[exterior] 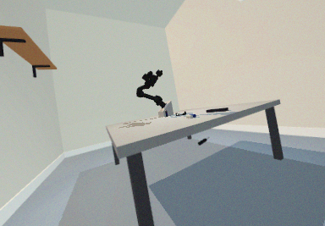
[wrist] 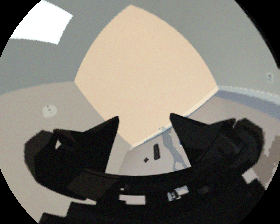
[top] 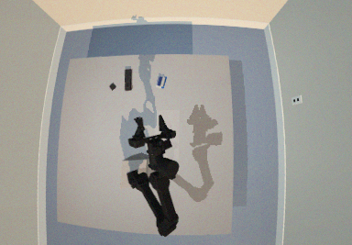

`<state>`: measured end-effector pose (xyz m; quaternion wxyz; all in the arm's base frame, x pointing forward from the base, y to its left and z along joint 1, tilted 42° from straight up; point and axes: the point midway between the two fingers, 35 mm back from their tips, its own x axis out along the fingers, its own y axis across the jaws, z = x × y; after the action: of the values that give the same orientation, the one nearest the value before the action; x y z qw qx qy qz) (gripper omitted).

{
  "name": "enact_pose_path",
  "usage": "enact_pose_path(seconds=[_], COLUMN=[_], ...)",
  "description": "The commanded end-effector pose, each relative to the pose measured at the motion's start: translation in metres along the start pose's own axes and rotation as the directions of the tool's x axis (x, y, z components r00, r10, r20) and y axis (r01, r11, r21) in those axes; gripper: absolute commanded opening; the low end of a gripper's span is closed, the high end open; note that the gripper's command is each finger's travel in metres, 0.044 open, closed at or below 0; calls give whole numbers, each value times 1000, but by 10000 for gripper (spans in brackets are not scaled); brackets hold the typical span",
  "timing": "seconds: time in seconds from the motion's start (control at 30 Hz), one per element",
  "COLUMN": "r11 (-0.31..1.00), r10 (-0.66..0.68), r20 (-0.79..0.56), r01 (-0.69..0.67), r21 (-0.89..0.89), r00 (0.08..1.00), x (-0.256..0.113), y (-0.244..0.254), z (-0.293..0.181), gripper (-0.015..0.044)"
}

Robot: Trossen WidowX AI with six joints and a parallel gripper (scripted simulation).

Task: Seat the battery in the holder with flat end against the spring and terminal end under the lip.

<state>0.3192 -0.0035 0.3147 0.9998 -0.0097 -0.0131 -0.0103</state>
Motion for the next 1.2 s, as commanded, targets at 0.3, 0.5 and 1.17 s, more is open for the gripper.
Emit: enact_pose_path(seconds=[0.3, 0.5, 1.17], r11=[867, 705, 387], r10=[-253, -400, -631], r20=[-684, -852, -755], r01=[474, 707, 771], r21=[154, -51, -506], r00=[684, 337, -179], x=[-34, -93, -189], y=[-32, -52, -84], z=[-164, -214, -218], gripper=[138, 0, 0])
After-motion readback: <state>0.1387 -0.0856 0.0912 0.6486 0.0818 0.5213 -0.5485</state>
